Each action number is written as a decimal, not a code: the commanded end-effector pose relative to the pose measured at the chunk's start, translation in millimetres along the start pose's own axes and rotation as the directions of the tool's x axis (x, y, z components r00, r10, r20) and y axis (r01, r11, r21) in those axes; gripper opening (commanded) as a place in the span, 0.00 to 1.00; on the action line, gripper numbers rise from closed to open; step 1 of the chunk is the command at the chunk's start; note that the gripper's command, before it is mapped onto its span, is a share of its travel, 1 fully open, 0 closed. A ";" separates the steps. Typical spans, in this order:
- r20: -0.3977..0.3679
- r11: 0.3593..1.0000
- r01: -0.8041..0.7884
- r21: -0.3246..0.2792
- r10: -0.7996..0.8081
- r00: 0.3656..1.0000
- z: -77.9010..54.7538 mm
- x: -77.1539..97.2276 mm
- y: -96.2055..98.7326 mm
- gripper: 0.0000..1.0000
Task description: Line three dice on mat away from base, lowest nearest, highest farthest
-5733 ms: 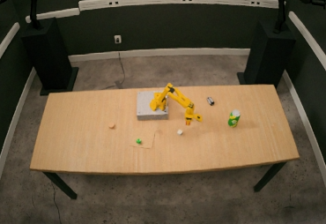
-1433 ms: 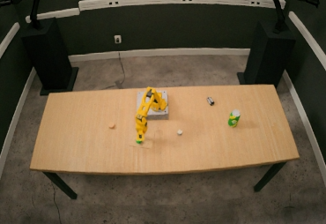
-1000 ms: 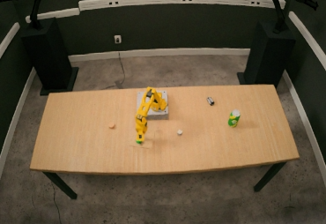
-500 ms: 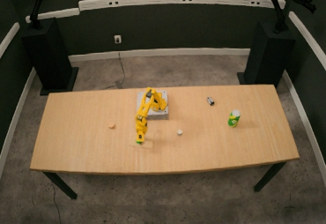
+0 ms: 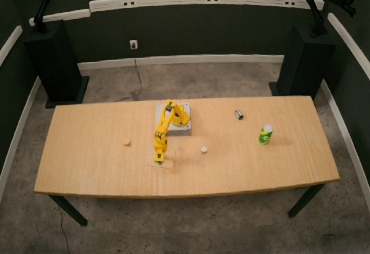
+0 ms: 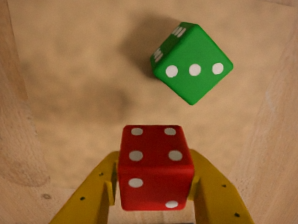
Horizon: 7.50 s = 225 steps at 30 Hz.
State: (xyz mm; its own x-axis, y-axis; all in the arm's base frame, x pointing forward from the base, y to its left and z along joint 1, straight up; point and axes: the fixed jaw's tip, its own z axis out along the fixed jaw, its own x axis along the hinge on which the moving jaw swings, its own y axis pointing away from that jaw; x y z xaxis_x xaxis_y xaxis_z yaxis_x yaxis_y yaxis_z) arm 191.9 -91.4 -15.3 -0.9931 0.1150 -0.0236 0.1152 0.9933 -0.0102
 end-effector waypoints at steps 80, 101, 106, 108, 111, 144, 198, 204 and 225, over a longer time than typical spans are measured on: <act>-0.020 1.000 -0.014 -0.009 0.014 1.000 31.8 5.3 0.5 0.00; -0.020 1.000 -0.014 -0.009 0.014 1.000 32.6 5.3 0.5 0.00; -0.020 1.000 -0.014 -0.009 0.014 1.000 32.6 5.3 0.5 0.03; -0.020 1.000 -0.014 -0.009 0.014 1.000 32.6 5.3 0.5 0.06; -0.020 1.000 -0.014 -0.009 0.014 1.000 32.6 5.3 0.5 0.11; -0.020 1.000 -0.014 -0.009 0.014 1.000 32.6 5.3 0.5 0.32; -0.020 1.000 -0.014 -0.009 0.014 1.000 -27.2 4.0 0.0 0.33; -0.020 1.000 -0.014 -0.009 0.014 1.000 -27.2 3.9 0.0 0.33; 0.342 0.991 -0.036 0.126 -0.009 0.940 -103.1 -23.6 -10.7 0.32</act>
State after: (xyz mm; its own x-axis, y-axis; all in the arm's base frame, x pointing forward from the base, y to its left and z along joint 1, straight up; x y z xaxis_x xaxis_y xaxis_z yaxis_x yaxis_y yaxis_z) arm 209.1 -100.4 69.5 -0.9535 0.0952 -0.2860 0.1312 0.9853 -0.1094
